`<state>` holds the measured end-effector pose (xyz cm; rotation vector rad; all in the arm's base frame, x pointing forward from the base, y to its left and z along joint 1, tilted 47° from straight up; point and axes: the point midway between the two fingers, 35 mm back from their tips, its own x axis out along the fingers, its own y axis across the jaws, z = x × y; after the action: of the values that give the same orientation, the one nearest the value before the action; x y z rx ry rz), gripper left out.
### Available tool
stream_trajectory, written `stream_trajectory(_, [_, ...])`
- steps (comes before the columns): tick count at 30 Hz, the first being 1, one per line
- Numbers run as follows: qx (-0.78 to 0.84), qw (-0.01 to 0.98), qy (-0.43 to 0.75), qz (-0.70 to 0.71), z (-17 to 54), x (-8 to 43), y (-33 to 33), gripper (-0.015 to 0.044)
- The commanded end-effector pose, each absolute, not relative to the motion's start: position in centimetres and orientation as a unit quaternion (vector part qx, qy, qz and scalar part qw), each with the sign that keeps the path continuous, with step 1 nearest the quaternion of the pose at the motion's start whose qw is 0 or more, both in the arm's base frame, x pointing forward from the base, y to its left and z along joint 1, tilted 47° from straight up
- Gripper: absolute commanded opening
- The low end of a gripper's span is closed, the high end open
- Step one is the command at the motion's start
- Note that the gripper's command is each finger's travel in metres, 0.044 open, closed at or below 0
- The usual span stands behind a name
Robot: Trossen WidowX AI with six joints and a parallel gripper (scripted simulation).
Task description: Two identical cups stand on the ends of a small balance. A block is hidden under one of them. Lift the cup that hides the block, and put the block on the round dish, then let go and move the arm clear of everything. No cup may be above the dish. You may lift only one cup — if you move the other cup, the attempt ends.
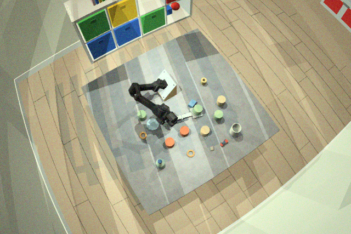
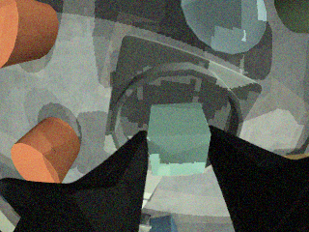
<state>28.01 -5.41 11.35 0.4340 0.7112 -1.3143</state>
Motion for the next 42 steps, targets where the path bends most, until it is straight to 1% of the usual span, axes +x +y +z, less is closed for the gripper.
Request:
stream_trajectory(1, [0.194, 0.714, 0.32, -0.592, 11.4, 28.0, -5.5, 0.0115])
stream_trajectory(4, [0.194, 0.714, 0.32, -0.592, 11.4, 28.0, -5.5, 0.0095])
stream_trajectory(7, [0.194, 0.714, 0.321, -0.592, 11.6, 28.1, -5.2, 0.0017])
stream_trajectory(8, [0.194, 0.714, 0.321, -0.592, 11.8, 28.1, -4.9, 0.0])
stream_trajectory(24, [0.194, 0.713, 0.323, -0.592, 17.3, 27.3, 0.9, 0.0])
stream_trajectory(28, [0.194, 0.713, 0.322, -0.592, 17.8, 27.2, 1.4, 0.0])
stream_trajectory(42, [0.205, 0.709, 0.335, -0.586, 17.9, 26.6, -5.1, 0.0])
